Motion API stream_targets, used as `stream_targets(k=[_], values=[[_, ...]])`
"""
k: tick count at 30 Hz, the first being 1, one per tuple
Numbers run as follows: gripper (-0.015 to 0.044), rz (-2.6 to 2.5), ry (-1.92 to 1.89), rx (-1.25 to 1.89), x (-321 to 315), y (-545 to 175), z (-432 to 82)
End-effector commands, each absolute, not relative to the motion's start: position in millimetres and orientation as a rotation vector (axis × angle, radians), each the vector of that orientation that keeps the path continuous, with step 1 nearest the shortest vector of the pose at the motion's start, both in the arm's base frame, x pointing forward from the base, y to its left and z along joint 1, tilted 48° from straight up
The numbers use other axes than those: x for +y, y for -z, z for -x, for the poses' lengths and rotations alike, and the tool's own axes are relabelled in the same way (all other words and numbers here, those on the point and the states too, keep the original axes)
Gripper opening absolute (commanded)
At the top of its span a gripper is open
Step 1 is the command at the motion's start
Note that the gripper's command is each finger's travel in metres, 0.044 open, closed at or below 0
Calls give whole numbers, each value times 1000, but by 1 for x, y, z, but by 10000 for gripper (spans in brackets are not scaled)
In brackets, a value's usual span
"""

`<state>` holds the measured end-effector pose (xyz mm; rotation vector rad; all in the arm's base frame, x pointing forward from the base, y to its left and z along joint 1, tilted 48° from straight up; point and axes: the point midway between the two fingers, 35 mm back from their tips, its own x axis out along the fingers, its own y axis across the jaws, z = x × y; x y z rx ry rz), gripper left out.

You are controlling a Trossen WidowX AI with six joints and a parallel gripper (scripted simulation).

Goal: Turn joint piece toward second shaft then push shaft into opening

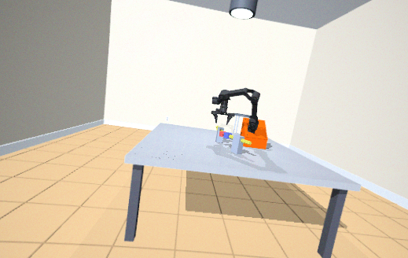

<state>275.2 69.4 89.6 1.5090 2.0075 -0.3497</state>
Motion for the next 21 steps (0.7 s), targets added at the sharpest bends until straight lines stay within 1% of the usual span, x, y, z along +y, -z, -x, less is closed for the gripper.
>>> stream_targets(k=[1,13,21], values=[[440,-1517,360,2011,78,-81,-275],[440,-1516,356,2016,123,-39,-265],[440,-1516,356,2016,132,-46,-261]])
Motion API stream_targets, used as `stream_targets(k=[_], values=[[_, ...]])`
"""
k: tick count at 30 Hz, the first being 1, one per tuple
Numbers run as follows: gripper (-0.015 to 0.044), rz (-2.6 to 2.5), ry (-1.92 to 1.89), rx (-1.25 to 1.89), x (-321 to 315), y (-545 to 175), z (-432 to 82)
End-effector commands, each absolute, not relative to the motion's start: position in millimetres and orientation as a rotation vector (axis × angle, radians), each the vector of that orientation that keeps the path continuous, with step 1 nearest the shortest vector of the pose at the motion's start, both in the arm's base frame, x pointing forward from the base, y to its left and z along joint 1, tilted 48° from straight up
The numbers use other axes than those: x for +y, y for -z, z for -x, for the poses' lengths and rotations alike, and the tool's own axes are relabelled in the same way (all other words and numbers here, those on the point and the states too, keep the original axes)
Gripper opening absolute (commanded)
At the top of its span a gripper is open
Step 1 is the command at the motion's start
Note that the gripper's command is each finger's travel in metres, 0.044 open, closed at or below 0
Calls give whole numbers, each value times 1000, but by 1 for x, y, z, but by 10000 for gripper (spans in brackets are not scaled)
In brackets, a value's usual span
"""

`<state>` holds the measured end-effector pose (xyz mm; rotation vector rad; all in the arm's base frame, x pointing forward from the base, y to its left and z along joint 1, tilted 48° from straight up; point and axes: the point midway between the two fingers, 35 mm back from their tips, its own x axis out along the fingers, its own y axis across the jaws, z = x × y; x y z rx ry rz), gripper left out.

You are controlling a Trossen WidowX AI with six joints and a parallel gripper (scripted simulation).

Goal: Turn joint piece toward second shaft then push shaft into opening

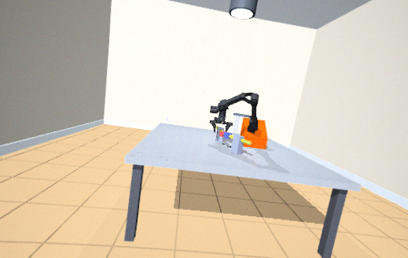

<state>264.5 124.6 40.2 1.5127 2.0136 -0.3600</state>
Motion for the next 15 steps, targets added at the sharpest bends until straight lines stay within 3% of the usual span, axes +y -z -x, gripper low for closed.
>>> stream_targets(k=[1,15], values=[[440,-1516,356,2016,135,-49,-260],[440,-1517,354,2018,159,-71,-248]])
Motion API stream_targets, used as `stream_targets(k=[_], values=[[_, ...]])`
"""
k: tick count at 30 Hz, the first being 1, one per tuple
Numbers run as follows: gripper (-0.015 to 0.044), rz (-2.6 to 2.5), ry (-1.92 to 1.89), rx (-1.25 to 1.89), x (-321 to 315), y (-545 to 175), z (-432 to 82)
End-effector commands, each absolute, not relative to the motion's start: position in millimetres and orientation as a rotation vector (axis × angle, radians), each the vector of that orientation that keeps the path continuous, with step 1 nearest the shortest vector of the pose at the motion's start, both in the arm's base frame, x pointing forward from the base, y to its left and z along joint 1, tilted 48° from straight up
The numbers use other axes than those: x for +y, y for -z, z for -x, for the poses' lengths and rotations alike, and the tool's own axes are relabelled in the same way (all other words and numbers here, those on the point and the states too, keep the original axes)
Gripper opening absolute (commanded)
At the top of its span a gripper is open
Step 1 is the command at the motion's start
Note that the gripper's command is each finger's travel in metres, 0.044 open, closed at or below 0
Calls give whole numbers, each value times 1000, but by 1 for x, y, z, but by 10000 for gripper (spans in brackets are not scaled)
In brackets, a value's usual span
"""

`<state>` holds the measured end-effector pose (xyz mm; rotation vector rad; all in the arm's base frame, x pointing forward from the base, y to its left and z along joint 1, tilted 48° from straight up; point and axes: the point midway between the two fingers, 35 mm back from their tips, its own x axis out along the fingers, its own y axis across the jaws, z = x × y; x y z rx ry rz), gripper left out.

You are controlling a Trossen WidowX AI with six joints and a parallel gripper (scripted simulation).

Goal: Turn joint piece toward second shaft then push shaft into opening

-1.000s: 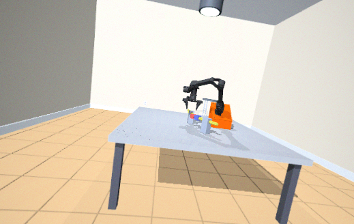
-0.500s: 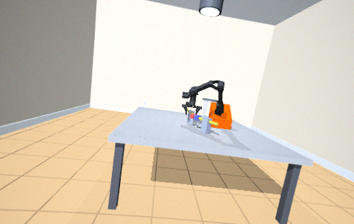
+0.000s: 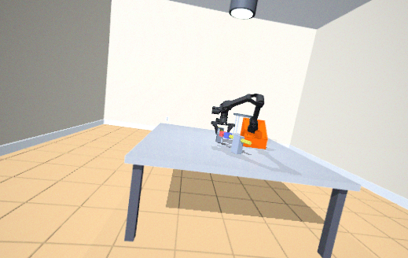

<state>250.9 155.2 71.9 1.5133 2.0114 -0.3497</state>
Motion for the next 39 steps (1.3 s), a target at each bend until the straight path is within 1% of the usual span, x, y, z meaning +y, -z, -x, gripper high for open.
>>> stream_targets(k=[1,18,28,39], values=[[440,-1516,354,2018,161,-70,-248],[440,-1518,353,2019,180,-56,-243],[182,-1518,353,2019,180,-56,-243],[182,-1518,353,2019,180,-56,-243]])
